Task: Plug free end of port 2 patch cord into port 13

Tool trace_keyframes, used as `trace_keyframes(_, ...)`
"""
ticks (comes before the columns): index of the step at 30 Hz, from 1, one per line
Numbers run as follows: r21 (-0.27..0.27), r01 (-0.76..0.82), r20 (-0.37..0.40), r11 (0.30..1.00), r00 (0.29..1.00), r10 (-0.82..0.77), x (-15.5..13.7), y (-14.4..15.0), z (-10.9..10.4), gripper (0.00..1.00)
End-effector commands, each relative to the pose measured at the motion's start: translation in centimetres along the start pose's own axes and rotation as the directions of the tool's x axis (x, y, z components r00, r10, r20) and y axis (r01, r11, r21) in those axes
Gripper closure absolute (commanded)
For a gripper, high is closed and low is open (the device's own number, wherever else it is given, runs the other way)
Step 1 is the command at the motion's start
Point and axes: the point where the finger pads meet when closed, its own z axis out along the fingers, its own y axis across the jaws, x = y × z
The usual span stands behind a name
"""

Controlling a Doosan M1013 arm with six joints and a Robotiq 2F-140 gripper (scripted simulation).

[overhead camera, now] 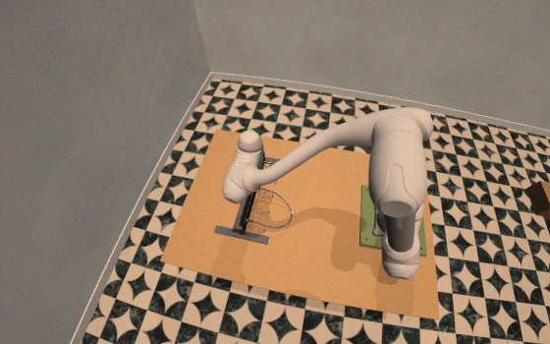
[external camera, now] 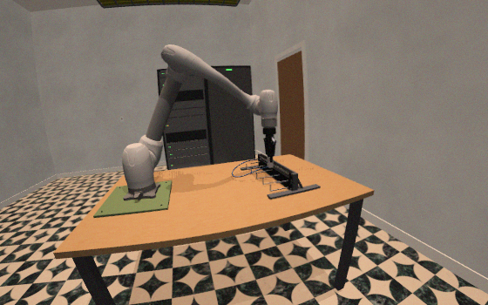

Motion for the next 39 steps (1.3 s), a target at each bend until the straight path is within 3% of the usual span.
trace_keyframes(1,0.0,0.0,0.0,1.0,1.0,0.0,0.01,0.0,-0.02,1.0)
trace_keyframes(15,0.0,0.0,0.0,1.0,1.0,0.0,0.01,0.0,-0.02,1.0)
trace_keyframes(16,0.0,0.0,0.0,1.0,1.0,0.0,0.01,0.0,-0.02,0.78)
trace_keyframes(39,0.0,0.0,0.0,1.0,1.0,0.0,0.01,0.0,-0.02,0.78)
